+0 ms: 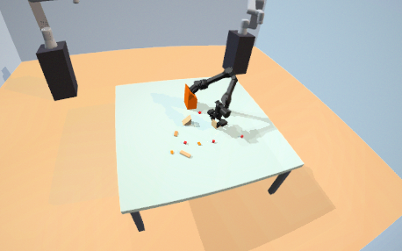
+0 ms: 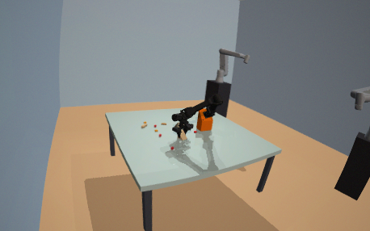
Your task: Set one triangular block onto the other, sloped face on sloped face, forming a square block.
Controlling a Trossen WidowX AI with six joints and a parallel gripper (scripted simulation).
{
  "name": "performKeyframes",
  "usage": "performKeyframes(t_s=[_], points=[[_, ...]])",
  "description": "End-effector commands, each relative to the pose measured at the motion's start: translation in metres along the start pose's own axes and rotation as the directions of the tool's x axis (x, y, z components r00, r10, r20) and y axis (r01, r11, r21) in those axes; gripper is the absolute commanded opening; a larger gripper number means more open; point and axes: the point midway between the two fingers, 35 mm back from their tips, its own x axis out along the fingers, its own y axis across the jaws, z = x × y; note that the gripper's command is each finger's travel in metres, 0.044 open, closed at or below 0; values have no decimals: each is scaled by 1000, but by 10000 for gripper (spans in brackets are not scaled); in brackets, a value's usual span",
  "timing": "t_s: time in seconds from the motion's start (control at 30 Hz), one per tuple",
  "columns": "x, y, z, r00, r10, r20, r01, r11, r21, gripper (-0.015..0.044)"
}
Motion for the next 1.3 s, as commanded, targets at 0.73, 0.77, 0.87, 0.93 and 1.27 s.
performKeyframes(t_s=[0.73,0.77,0.87,0.93,1.27], points=[[-19,-1,-1,1000,1,-3,-1,1000,-1,440],[-35,-1,-2,1000,1,-4,-1,1000,-1,440],[-60,0,0,1000,1,-3,-1,1000,0,440],[-60,0,0,1000,1,-3,-1,1000,0,440],[-54,1,-7,1000,21,16,-21,1000,7,440]])
